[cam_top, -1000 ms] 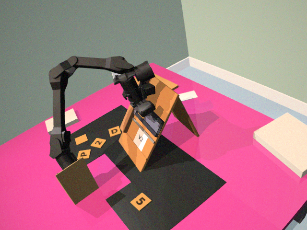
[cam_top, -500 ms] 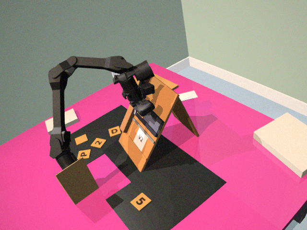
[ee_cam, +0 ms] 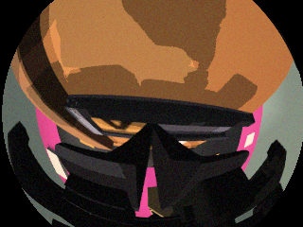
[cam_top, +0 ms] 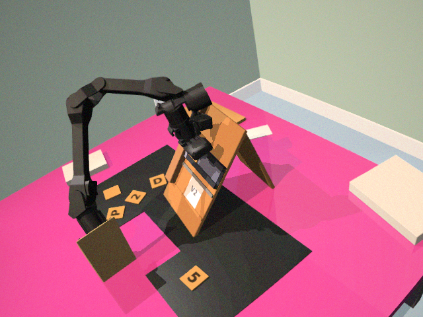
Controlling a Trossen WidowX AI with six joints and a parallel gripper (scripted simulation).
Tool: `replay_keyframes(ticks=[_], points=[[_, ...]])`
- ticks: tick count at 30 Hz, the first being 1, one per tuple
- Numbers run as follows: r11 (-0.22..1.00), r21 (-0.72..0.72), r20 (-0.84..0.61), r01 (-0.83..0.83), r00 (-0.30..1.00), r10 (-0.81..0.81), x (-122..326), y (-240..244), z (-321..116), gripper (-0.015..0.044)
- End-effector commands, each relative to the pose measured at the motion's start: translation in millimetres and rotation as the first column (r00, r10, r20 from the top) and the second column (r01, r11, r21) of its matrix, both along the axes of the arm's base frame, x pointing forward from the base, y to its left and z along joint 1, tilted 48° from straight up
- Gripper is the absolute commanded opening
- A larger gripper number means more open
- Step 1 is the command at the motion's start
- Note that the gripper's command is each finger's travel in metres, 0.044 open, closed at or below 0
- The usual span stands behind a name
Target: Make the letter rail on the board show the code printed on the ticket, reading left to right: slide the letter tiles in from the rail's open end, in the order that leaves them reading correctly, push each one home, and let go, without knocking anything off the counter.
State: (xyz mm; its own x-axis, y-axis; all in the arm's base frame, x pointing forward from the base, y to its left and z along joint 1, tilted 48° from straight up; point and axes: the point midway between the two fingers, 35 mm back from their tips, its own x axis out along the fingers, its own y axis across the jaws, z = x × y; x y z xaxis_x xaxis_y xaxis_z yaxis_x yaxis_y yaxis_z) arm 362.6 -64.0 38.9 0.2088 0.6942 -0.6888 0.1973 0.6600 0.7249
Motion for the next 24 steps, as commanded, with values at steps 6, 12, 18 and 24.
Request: replay_keyframes(ticks=[6,12,18,24], points=[[1.0,0.005,0.001,0.0,1.0,0.0,-4,-2,3,0.0],[1.0,0.005,0.001,0.0,1.0,0.0,-11,-5,8,0.0],[1.0,0.005,0.0,0.0,1.0,0.0,-19,-9,13,0.0],[1.0,0.005,0.0,0.0,1.0,0.0,-23,-11,16,0.0]])
